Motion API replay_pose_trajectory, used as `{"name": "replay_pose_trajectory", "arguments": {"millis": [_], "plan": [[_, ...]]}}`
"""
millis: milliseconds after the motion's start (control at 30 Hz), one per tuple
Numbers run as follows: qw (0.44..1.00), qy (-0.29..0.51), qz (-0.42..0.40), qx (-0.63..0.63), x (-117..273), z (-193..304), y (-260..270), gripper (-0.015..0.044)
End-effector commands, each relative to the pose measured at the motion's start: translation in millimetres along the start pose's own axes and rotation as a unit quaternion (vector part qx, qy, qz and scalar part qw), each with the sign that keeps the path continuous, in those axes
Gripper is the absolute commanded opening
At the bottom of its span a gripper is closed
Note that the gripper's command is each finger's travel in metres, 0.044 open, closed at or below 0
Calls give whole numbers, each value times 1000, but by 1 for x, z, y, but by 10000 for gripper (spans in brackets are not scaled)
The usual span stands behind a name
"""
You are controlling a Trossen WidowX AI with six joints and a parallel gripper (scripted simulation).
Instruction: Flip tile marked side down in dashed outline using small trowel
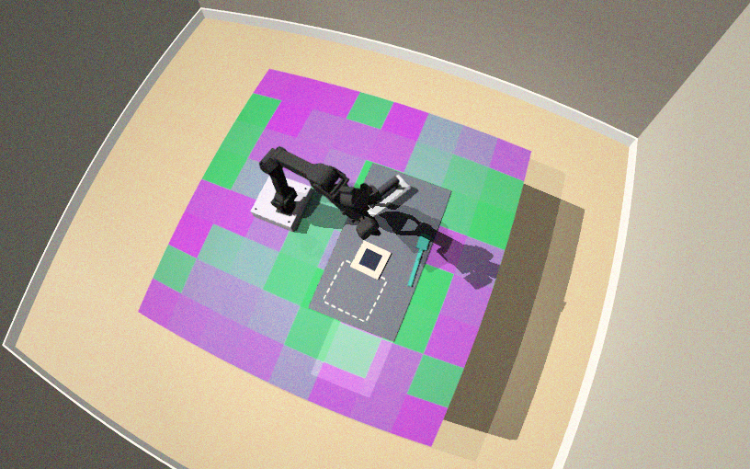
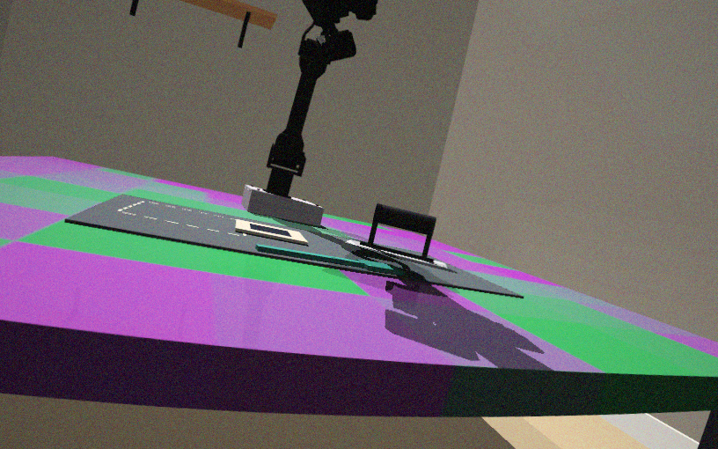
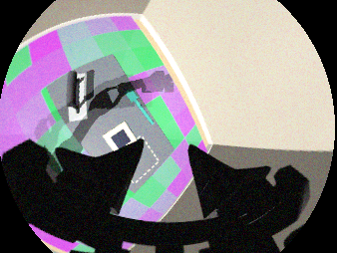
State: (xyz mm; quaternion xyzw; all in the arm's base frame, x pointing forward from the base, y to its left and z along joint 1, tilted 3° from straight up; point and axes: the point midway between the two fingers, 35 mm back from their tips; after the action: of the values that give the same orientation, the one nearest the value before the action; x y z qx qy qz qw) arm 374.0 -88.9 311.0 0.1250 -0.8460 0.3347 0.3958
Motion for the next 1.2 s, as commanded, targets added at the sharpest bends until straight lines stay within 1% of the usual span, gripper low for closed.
{"name": "replay_pose_trajectory", "arguments": {"millis": [0,300,467,633,700,1167], "plan": [[998,16,-66,3,-36,-22,41,270],[978,79,-192,24,-93,-59,152,270],[960,129,-244,47,-112,-69,221,270],[940,184,-279,76,-121,-69,289,270],[937,191,-282,80,-122,-69,297,270],[937,191,-282,80,-135,-63,305,270]]}}
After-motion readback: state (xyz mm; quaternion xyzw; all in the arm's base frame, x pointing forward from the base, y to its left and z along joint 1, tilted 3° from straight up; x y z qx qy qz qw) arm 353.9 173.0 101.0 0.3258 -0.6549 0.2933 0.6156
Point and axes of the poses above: the point midway between the two fingers, 35 mm back from their tips, its own x axis back along the fingers, its own y axis across the jaws, z = x × y, and after that the axes turned 6 degrees about -x, right-handed
